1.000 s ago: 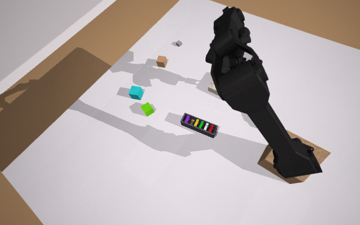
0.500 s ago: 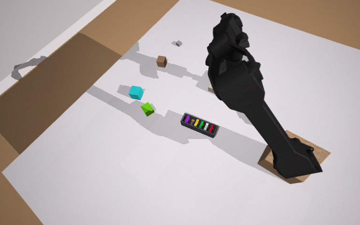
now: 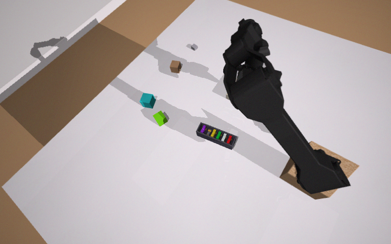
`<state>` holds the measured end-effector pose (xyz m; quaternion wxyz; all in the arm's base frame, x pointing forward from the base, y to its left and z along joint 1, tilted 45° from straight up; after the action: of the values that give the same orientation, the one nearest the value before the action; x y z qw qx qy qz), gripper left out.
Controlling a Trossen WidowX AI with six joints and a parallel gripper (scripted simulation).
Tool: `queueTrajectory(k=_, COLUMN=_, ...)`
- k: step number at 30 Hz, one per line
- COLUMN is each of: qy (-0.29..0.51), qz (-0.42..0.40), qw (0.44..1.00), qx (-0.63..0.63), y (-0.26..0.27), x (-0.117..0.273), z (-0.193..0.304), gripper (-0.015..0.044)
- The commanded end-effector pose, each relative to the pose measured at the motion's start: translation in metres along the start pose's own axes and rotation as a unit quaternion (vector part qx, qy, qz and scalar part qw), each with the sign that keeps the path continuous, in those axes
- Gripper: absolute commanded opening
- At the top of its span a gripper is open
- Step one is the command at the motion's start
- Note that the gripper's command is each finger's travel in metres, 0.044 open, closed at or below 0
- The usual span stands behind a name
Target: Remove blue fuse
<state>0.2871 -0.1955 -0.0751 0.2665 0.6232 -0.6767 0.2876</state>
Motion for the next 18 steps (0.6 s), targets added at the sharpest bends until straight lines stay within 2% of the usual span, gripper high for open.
queueTrajectory(k=1, qy=0.0, qz=0.0, qw=1.0, qx=0.001, y=0.0, x=0.001, z=0.0, gripper=0.0157)
queueTrajectory(k=8, qy=0.0, qz=0.0, qw=1.0, qx=0.0, y=0.0, x=0.003, z=0.0, gripper=0.033)
queueTrajectory(k=11, qy=-0.001, qz=0.0, qw=1.0, qx=-0.002, y=0.001, x=0.034, z=0.0, gripper=0.033)
queueTrajectory(k=18, qy=-0.001, qz=0.001, qw=1.0, qx=-0.003, y=0.001, x=0.037, z=0.0, gripper=0.033)
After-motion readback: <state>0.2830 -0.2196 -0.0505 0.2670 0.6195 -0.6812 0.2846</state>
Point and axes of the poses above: the point midway between the two fingers, 35 mm back from their tips, its own x axis back along the fingers, its own y axis across the jaws, z = x × y, the point moved 10 cm from there along x, back along the fingers, and after that the axes turned 7 degrees about -x, right-handed, at the moved point
